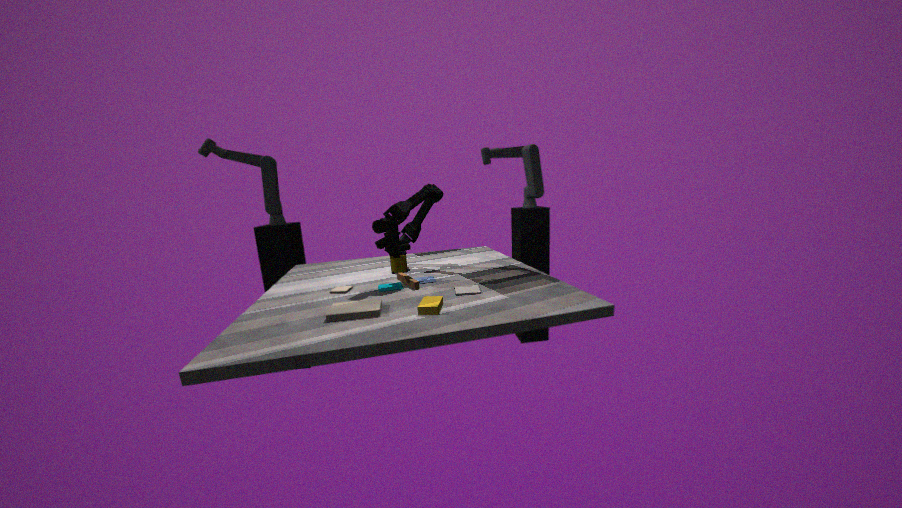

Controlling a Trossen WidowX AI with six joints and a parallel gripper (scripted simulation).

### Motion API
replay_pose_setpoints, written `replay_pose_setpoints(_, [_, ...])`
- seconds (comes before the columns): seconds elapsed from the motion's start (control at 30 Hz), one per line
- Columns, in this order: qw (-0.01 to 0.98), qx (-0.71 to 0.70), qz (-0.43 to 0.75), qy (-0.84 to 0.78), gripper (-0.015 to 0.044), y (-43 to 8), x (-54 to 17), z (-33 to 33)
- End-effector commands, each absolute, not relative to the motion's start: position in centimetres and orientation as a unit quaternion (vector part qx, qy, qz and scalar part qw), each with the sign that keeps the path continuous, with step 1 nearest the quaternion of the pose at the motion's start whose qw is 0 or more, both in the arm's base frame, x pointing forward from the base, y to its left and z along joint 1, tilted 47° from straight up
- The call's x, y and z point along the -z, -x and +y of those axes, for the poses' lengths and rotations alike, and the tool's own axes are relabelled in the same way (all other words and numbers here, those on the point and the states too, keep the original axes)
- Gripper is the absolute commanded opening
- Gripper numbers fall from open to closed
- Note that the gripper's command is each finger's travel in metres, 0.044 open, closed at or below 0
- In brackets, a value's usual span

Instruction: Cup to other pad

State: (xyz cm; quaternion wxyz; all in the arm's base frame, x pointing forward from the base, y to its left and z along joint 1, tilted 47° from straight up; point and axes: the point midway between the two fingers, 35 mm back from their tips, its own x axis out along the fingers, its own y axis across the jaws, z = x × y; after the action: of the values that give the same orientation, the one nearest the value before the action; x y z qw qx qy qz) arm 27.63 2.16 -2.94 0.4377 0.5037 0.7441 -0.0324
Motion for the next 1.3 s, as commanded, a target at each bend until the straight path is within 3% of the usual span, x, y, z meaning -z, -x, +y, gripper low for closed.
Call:
replay_pose_setpoints(0.0, [0.439, 0.032, 0.744, -0.502, 0.0000, -27.9, 3.4, 1.7])
replay_pose_setpoints(0.67, [0.440, 0.032, 0.744, -0.502, 0.0000, -29.5, 6.0, -0.8])
replay_pose_setpoints(1.27, [0.440, 0.032, 0.744, -0.502, 0.0000, -29.3, 8.0, 1.1])
